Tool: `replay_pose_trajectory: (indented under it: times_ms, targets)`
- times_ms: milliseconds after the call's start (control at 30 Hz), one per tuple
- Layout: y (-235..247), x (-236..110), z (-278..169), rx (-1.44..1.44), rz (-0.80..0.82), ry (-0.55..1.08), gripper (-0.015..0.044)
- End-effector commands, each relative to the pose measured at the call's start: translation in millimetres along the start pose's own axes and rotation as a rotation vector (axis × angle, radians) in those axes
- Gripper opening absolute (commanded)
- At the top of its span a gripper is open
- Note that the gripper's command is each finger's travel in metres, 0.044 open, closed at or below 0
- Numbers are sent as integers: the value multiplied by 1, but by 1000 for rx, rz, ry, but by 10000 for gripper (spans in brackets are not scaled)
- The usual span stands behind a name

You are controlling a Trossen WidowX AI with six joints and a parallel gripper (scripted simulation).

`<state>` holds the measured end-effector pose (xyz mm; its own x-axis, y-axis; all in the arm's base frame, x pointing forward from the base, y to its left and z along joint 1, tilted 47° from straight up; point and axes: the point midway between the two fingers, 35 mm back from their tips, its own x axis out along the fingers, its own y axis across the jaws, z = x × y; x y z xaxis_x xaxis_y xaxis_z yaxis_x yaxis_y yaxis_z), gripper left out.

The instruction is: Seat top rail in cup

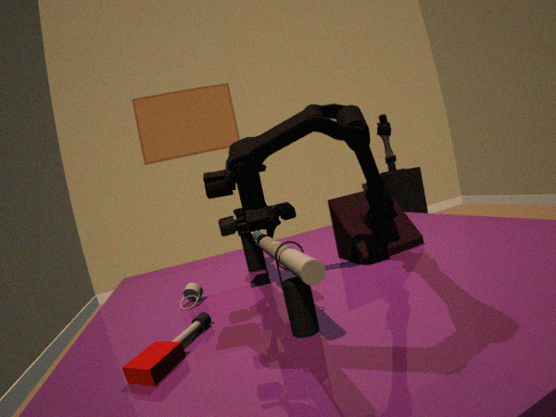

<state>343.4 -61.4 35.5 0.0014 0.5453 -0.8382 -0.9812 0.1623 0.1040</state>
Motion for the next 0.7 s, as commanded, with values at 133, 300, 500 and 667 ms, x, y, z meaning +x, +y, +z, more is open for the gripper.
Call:
replay_pose_trajectory:
  times_ms: [133,300,500,667]
  targets:
    - [0,-1,-1,0,-1,4,0]
    - [0,-2,-1,0,-1,7,0]
    - [-1,-2,-2,-1,-2,9,0]
    - [-1,-3,-3,-2,-2,11,0]
